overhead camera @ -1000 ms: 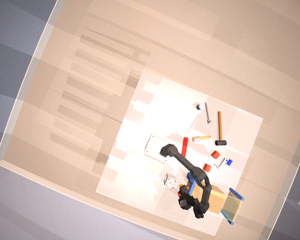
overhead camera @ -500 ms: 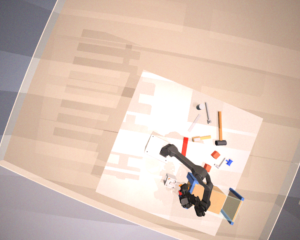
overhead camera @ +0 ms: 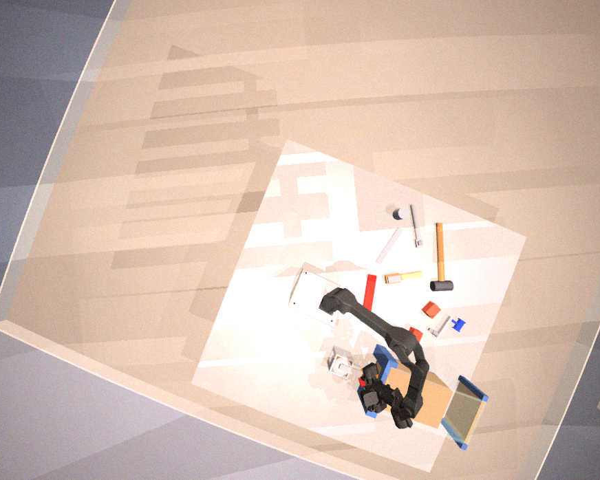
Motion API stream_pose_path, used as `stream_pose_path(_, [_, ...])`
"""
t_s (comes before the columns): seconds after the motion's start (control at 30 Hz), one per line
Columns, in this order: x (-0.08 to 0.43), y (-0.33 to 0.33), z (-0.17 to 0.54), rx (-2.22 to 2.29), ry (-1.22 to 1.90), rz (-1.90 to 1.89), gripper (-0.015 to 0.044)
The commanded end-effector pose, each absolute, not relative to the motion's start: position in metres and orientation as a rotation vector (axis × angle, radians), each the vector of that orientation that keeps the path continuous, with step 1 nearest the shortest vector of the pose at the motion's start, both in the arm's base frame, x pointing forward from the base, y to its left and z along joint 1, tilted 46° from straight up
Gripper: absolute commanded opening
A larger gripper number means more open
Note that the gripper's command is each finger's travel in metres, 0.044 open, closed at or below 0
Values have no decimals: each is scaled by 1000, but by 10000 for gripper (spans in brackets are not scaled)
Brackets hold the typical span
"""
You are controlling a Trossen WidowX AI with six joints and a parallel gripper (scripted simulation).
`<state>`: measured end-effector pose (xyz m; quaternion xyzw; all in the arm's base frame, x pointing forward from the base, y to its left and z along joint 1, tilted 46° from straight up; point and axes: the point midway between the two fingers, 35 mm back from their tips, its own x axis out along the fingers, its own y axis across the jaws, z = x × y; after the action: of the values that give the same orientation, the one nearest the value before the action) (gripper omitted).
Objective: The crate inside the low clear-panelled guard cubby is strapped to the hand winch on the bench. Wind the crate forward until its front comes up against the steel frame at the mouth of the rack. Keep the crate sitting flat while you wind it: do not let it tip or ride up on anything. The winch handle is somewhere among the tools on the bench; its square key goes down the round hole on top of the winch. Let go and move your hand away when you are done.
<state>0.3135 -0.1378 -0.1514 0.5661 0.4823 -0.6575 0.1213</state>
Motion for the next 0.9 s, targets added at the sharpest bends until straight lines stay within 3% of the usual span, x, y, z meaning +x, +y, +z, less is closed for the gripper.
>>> stream_pose_path(0.0, [310, -123, -142, 1659, 1457, -1920, 0])
stream_pose_path(0.87, [295, -105, -124, 1659, 1459, -1921, 0])
